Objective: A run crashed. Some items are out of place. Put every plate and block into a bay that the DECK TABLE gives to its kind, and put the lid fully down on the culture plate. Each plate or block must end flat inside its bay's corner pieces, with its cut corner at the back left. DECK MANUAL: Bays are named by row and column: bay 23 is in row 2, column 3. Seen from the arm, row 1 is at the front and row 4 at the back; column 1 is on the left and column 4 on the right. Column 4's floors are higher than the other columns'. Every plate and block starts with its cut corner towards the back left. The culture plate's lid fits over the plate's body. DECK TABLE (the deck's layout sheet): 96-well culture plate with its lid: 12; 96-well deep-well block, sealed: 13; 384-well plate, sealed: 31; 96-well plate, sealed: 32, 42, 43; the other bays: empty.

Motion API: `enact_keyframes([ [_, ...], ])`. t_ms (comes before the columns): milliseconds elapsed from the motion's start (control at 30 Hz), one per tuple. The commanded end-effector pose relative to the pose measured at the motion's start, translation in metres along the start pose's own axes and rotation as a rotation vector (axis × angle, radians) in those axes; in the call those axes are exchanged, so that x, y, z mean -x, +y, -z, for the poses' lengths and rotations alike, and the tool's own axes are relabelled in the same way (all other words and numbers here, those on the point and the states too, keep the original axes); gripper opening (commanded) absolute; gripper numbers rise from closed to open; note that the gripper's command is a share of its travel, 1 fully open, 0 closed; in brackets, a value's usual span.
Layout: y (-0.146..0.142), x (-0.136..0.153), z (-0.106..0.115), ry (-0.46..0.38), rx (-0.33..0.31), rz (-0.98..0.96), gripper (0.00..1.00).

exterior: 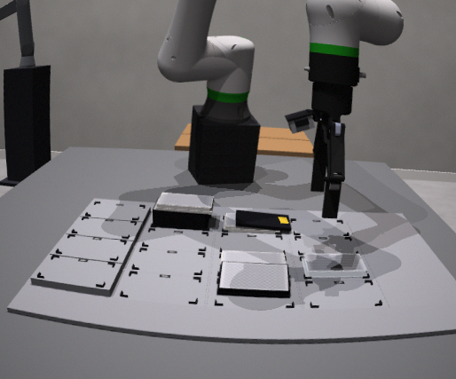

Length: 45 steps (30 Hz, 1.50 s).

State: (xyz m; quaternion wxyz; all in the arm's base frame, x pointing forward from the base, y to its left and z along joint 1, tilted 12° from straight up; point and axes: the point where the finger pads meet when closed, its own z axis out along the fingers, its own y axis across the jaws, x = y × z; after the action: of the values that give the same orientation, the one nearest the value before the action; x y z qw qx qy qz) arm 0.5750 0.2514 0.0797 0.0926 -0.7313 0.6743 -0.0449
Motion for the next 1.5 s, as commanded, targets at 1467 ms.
enact_keyframes([
  [1467,-0.001,-0.136,0.001,0.000,-0.002,0.000,1.00],
])
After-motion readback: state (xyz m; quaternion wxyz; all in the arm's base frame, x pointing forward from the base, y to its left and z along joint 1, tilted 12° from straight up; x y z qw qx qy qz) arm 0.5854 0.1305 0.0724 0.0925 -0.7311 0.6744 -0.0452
